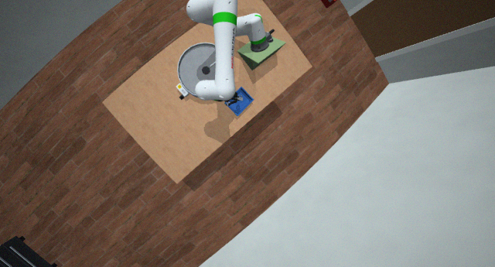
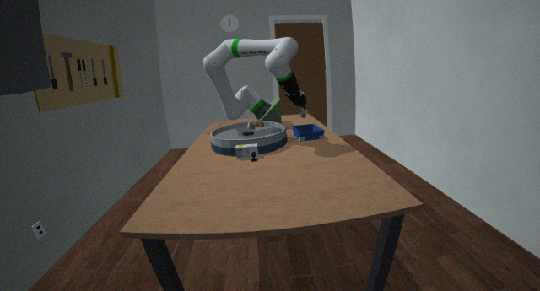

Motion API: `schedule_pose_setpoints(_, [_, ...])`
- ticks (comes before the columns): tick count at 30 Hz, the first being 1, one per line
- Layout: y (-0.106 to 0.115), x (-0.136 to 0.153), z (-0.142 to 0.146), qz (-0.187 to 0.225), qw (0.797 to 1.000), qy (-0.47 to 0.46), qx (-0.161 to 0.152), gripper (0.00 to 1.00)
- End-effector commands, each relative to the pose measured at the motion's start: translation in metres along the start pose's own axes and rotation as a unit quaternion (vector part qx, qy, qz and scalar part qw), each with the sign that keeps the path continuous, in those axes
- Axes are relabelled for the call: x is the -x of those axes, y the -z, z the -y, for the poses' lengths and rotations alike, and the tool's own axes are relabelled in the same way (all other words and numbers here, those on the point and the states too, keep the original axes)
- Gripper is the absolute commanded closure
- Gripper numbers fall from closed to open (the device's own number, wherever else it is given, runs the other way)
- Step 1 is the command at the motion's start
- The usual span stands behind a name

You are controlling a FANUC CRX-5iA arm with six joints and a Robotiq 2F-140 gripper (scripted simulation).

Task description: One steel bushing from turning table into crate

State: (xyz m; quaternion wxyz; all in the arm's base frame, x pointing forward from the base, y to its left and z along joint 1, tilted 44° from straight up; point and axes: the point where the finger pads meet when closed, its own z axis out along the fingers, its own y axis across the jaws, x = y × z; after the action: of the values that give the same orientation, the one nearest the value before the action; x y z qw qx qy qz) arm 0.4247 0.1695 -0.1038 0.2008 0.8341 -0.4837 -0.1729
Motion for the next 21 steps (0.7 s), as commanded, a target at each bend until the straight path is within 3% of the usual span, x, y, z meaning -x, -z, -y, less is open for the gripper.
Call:
schedule_pose_setpoints(1, [-0.0049, 0.0063, 0.0167, 0.000, 1.000, 0.000, 0.001, 1.00])
schedule_pose_setpoints(21, [-0.0064, 0.0082, 0.0212, 0.000, 1.000, 0.000, 0.001, 1.00])
